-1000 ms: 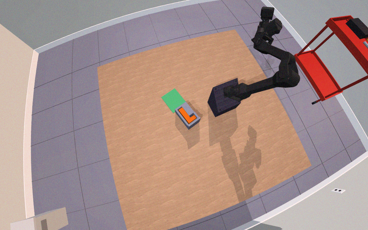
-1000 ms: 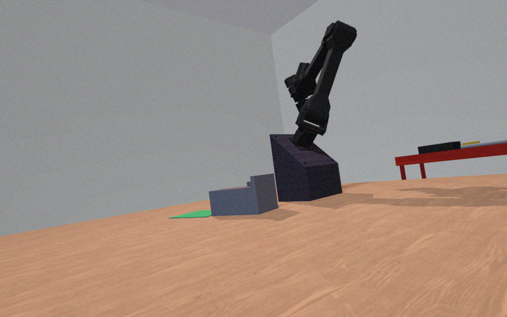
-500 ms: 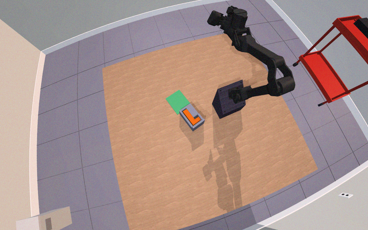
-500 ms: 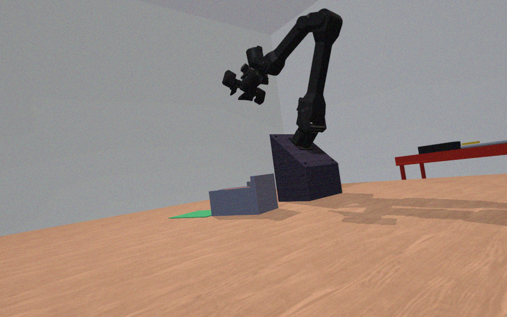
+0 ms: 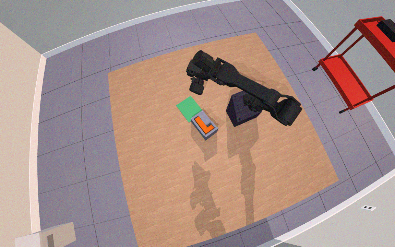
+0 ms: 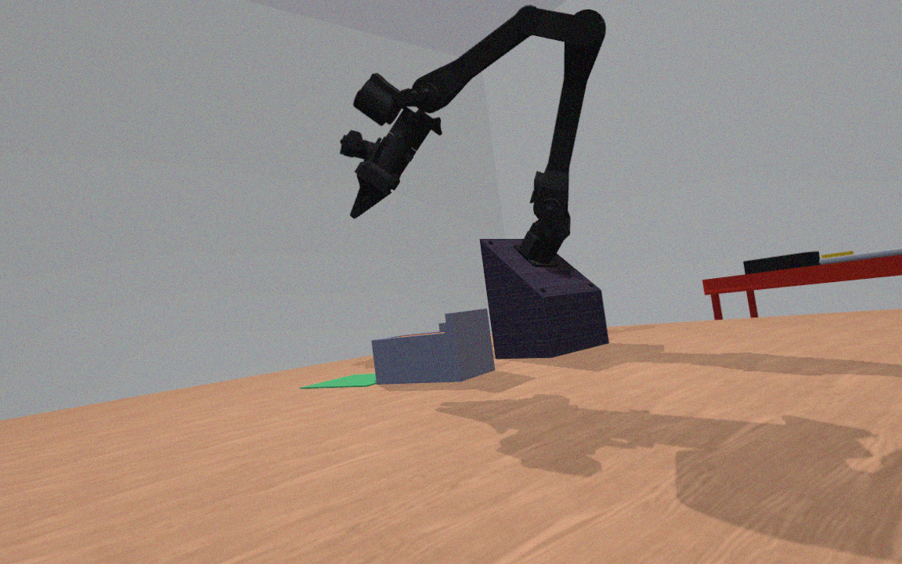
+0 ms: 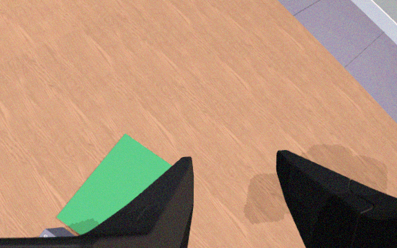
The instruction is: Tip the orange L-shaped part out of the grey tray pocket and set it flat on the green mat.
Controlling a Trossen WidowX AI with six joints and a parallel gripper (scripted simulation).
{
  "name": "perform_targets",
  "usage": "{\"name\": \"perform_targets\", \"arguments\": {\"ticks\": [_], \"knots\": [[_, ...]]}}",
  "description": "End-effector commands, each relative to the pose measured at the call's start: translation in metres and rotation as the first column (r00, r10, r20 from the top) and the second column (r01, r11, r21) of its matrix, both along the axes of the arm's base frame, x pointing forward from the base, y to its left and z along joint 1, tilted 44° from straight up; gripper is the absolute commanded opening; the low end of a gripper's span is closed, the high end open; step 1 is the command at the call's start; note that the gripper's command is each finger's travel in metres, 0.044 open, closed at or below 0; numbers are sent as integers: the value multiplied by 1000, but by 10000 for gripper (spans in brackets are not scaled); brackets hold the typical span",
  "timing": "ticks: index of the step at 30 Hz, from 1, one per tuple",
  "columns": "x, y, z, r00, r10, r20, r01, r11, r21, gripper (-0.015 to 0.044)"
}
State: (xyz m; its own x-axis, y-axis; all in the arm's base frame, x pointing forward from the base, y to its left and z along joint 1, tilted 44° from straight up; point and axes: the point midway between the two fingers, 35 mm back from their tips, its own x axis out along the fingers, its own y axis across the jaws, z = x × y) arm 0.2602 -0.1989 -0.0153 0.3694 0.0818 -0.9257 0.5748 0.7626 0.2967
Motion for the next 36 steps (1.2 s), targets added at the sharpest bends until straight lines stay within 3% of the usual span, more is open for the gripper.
{"name": "perform_targets", "arguments": {"ticks": [1,7,12,17,25,36], "knots": [[20,60,13,967,252,27,-254,964,84,180],[20,181,41,745,655,127,-664,706,247,180],[-3,258,69,519,820,240,-837,431,338,180],[-4,263,68,510,825,244,-841,420,341,180],[-8,311,18,510,824,247,-841,419,342,180],[-8,319,11,510,824,247,-841,419,342,180]]}}
